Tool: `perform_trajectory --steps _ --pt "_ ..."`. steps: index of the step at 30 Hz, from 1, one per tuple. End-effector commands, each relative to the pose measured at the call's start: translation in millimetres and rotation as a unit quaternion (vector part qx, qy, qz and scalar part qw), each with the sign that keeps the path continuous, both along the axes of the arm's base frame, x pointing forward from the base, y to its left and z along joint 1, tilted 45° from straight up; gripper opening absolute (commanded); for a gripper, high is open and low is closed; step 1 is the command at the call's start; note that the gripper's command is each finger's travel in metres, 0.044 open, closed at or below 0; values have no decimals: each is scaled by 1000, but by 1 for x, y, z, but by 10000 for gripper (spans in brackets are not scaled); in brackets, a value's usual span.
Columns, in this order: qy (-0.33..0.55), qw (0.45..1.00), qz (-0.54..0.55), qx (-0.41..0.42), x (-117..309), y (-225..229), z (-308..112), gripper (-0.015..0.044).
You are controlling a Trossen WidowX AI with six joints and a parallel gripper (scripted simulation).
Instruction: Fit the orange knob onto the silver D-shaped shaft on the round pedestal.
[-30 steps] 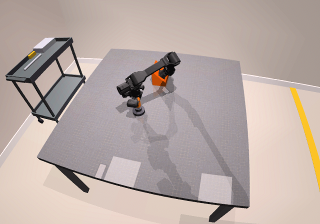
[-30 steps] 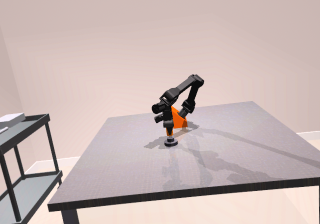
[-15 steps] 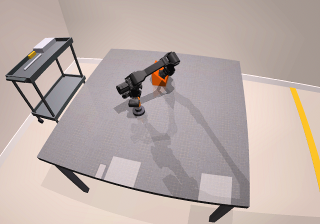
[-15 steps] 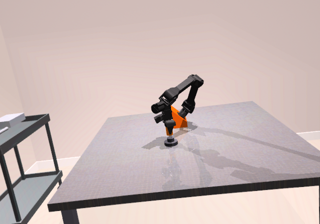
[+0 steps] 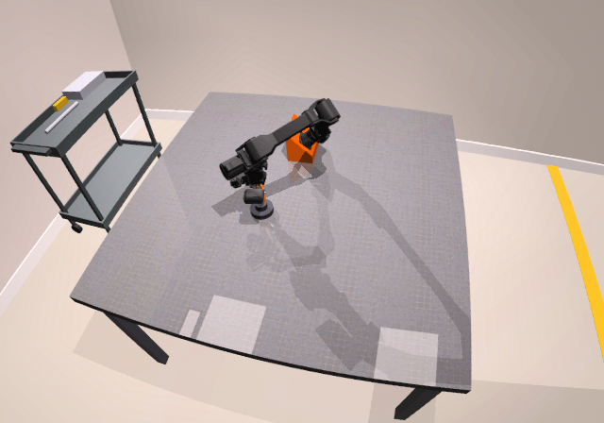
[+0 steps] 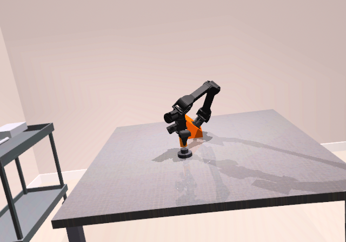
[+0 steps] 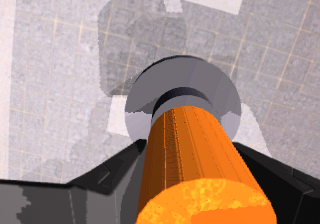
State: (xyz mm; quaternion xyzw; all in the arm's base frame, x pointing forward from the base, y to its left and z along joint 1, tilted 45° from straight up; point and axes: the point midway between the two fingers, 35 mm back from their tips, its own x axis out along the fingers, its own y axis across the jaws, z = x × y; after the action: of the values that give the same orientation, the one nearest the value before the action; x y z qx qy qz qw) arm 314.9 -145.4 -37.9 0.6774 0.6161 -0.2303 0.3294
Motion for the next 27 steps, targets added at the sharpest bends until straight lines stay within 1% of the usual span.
perform_trajectory --steps 1,17,19,24,27 --pt "-2 1000 1 -1 -1 0 -1 0" --pt "-2 1000 1 -1 -6 -2 4 0" --pt "-11 1000 11 -3 -6 -2 4 0" --pt "-70 995 73 -15 -4 -2 3 0" --pt "-73 994 77 -15 -2 -1 1 0"
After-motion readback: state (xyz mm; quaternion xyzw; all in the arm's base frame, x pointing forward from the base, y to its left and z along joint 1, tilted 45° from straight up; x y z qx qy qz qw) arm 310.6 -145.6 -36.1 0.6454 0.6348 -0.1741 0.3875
